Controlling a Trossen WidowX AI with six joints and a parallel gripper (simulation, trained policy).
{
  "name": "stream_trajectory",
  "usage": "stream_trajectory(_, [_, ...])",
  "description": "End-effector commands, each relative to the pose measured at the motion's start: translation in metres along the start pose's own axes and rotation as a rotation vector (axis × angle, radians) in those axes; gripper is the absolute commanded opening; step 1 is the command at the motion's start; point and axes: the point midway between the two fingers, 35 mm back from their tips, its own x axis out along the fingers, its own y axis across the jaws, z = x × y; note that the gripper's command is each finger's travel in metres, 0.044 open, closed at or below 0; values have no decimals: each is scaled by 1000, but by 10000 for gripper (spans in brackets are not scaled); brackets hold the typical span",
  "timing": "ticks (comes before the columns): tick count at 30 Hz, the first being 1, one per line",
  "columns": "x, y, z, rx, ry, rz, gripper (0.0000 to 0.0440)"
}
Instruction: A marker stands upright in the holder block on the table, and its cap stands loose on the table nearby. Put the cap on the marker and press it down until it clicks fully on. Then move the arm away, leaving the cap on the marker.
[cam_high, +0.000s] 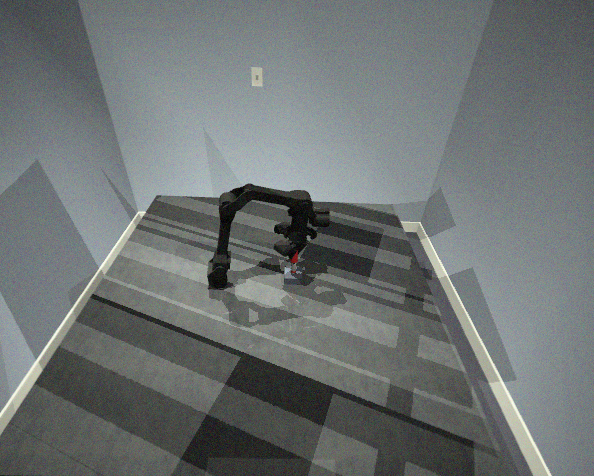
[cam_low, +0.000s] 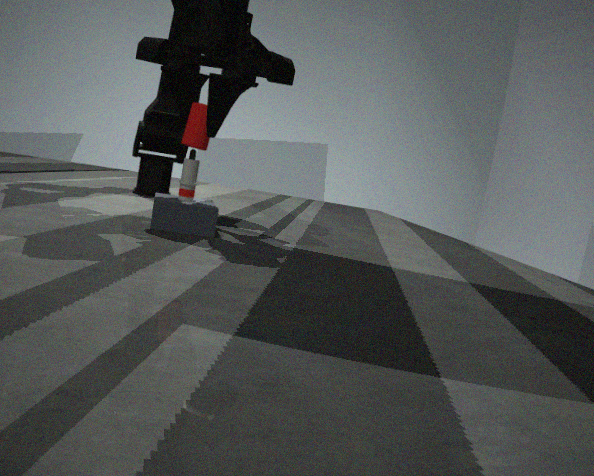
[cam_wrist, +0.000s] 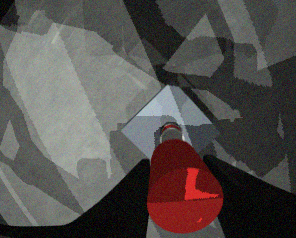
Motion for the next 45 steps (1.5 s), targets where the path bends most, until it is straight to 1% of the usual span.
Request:
stream_trajectory(1, [8,-1,0,8,-16,8,43])
stream_trajectory(18, [51,-1,-1,-33,-50,24,41])
stream_trajectory(22, [60,3,0,-42,-59,47,146])
stream_trajectory(25, [63,6,5,-50,-77,56,158])
stream_trajectory(26, [63,7,6,-50,-80,57,168])
stream_trajectory(30, [62,11,13,-56,-100,55,237])
stream_trajectory(38, [56,11,17,-69,-85,15,440])
stream_trajectory(42, [47,8,15,-71,-58,-24,440])
stream_trajectory(45, [34,5,14,-75,-38,-53,440])
